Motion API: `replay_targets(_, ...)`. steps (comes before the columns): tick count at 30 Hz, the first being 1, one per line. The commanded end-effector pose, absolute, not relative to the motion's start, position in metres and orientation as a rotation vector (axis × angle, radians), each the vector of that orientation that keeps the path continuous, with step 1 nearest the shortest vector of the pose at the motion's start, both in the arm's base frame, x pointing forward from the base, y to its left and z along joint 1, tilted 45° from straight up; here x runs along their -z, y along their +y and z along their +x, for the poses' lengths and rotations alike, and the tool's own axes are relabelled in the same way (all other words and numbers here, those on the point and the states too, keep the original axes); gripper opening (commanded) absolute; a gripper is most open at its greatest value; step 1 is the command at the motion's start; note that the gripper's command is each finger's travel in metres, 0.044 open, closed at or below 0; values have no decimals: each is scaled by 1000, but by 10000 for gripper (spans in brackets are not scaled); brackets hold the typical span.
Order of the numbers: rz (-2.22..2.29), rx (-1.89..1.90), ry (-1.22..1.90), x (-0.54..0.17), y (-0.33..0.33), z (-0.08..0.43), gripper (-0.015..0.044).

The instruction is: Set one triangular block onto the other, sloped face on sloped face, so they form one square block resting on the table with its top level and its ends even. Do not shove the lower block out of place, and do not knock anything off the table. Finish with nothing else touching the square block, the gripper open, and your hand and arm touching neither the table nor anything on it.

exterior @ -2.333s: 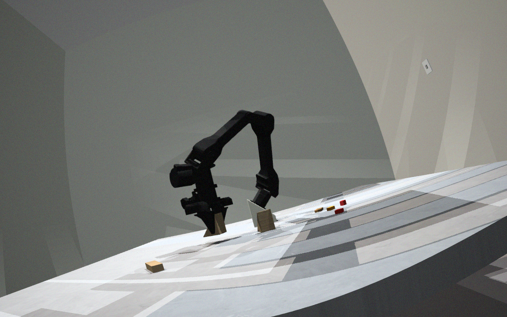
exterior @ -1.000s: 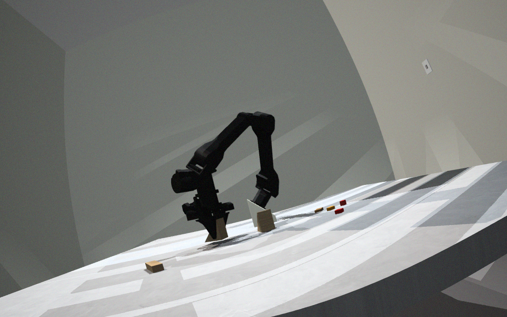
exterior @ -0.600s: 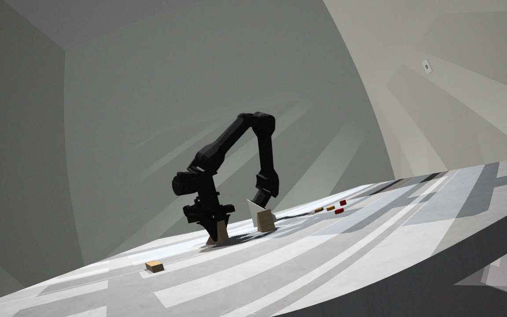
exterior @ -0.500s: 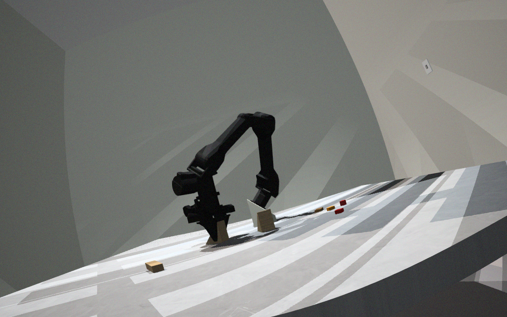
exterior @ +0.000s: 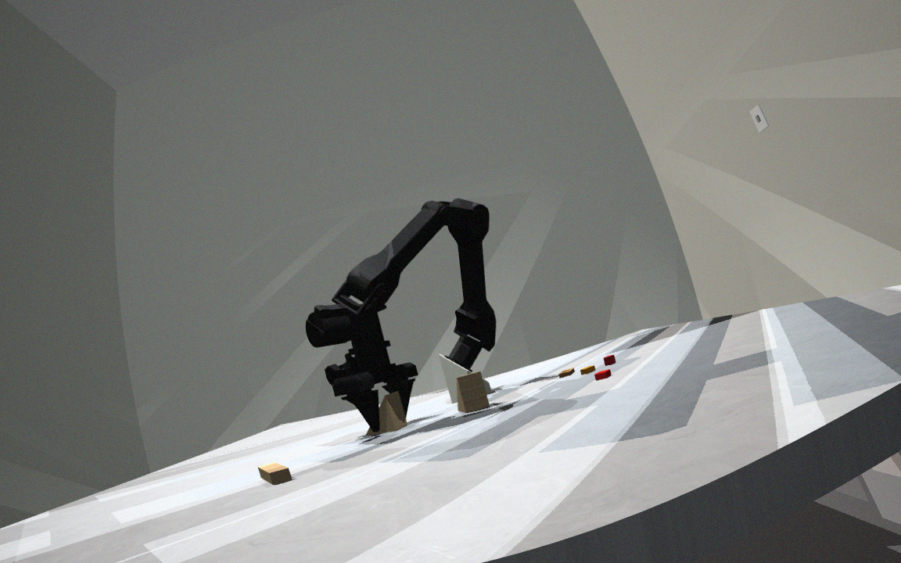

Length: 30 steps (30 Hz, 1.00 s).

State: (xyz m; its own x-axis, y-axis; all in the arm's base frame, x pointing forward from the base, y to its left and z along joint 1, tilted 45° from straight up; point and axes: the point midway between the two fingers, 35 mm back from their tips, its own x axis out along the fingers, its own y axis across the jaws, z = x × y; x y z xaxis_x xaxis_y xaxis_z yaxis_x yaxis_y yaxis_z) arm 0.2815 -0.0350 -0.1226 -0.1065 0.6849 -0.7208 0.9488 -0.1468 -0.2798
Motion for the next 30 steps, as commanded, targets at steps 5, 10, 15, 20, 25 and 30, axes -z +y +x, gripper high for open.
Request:
replay_targets(5, 1839, 1121, 1794, 82, -75, 288, 440)
replay_targets(10, 1839, 1121, 1794, 79, -77, 288, 440)
replay_targets(15, 1848, 1117, 1785, 83, -74, 289, 440)
replay_targets(20, 1627, 861, 1835, 79, -70, 291, 440)
replay_targets(25, 1164, 374, 1872, 69, -65, 294, 440)
replay_targets(30, 683, -82, 1840, 59, -59, 298, 440)
